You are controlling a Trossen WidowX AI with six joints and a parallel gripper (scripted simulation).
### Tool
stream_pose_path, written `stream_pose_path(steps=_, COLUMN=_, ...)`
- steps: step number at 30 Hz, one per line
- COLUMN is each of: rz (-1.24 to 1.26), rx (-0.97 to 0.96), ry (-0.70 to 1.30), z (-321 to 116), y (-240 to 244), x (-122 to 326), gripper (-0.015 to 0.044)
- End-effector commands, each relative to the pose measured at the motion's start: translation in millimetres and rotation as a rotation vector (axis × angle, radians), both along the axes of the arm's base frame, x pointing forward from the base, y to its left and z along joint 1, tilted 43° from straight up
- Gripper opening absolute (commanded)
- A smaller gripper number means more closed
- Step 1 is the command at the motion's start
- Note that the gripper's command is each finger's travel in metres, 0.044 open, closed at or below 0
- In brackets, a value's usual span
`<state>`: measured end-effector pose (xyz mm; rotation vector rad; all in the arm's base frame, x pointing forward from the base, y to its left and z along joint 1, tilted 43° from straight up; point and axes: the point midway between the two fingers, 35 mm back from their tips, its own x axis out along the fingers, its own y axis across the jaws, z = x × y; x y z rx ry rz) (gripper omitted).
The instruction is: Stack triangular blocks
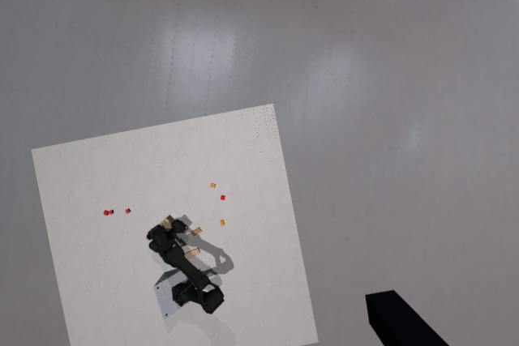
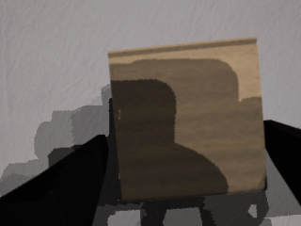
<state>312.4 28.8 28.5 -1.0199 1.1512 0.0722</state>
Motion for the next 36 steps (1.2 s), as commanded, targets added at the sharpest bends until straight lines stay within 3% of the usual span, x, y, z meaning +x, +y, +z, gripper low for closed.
stream_pose_path(steps=1, rz=0.0, rx=0.0, ry=0.0, z=0, y=0, x=0, gripper=0.044)
stream_pose_path(steps=6, rz=0.0, rx=0.001, ry=0.0, z=2, y=2, x=-1, gripper=0.044)
stream_pose_path(steps=14, rz=0.0, rx=0.002, ry=0.004, z=83, y=48, x=-49, gripper=0.044)
stream_pose_path(steps=36, rz=0.01, rx=0.005, ry=0.007, z=79, y=49, x=-46, gripper=0.044)
